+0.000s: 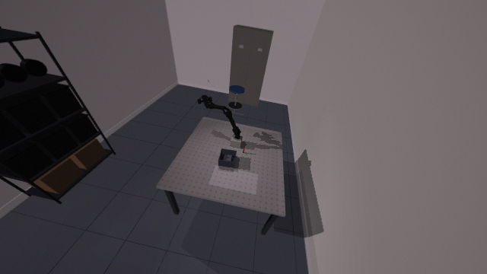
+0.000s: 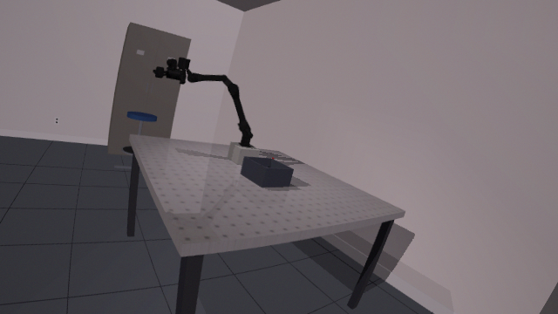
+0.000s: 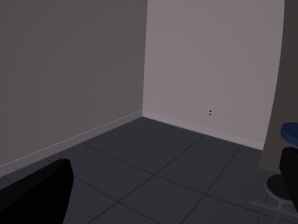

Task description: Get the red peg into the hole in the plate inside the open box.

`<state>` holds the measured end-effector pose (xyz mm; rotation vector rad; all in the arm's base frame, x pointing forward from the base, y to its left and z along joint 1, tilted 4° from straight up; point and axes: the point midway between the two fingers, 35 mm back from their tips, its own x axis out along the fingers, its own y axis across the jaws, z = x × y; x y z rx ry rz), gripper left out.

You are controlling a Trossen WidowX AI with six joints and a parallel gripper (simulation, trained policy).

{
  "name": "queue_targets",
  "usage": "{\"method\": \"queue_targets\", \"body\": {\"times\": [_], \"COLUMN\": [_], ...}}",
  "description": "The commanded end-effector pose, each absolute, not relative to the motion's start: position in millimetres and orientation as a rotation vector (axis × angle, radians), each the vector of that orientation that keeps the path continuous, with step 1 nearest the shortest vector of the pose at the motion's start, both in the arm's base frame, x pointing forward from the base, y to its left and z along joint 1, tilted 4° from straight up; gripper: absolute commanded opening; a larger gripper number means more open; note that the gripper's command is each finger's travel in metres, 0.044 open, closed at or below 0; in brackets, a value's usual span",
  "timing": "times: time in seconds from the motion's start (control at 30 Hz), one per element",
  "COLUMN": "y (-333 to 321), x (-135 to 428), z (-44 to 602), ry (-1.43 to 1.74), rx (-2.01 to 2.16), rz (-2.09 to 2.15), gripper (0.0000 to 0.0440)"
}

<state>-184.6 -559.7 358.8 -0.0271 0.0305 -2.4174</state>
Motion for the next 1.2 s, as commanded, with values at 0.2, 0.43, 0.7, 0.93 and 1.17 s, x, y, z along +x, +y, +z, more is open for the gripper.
{"method": "queue_targets", "body": {"times": [0.2, 0.43, 0.7, 0.93, 1.17], "y": [-581, -565, -512, -444, -364], "x": [-58, 50, 166, 246, 306], "z": [292, 252, 221, 204, 192], "ry": [0.197, 0.330, 0.471, 0.585, 0.692], "rx": [0.167, 0.280, 0.367, 0.414, 0.444], "rz": [-2.179, -1.977, -1.746, -1.558, -1.382], "gripper": [0.0440, 0.0440, 0.0440, 0.0440, 0.0440]}}
